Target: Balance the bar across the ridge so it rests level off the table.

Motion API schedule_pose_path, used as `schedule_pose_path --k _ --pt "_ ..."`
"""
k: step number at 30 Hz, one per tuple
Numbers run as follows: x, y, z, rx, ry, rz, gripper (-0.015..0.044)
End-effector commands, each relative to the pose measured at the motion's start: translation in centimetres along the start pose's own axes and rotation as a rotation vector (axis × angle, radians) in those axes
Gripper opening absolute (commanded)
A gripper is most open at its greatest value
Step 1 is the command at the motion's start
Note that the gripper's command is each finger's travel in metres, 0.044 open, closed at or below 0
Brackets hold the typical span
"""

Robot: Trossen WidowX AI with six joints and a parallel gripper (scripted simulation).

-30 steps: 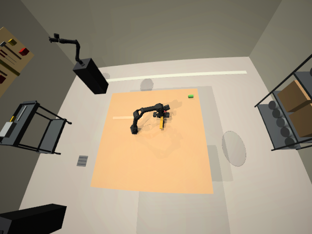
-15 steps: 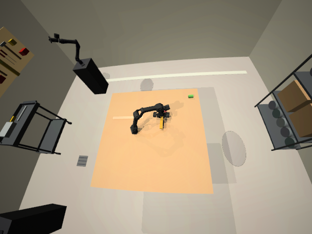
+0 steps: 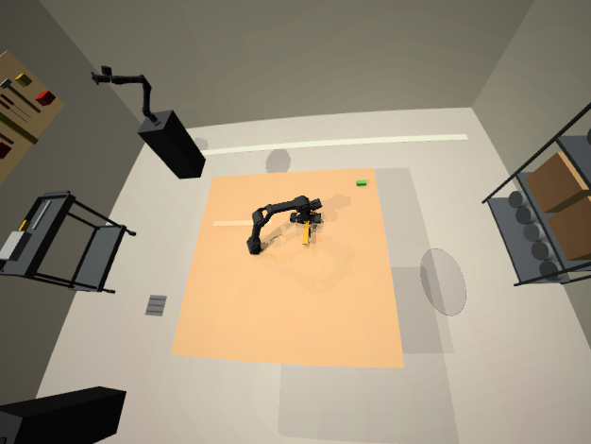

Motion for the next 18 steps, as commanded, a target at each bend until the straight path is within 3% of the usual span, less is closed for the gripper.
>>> schedule_pose_path --k 1,18 --pt "0.00 0.00 0.00 0.000 0.000 0.000 0.0170" --pt "0.00 0.00 0.00 0.000 0.000 0.000 0.0185"
Point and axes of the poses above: the point midway between the two fingers, 35 mm back from their tips, its own x axis back along the fingers, its own y axis across the jaws, z = x × y, the point moved 1 cm from there along x, back along the fingers, and after that the axes turned 14 degrees about -x, right-handed, at the moved point
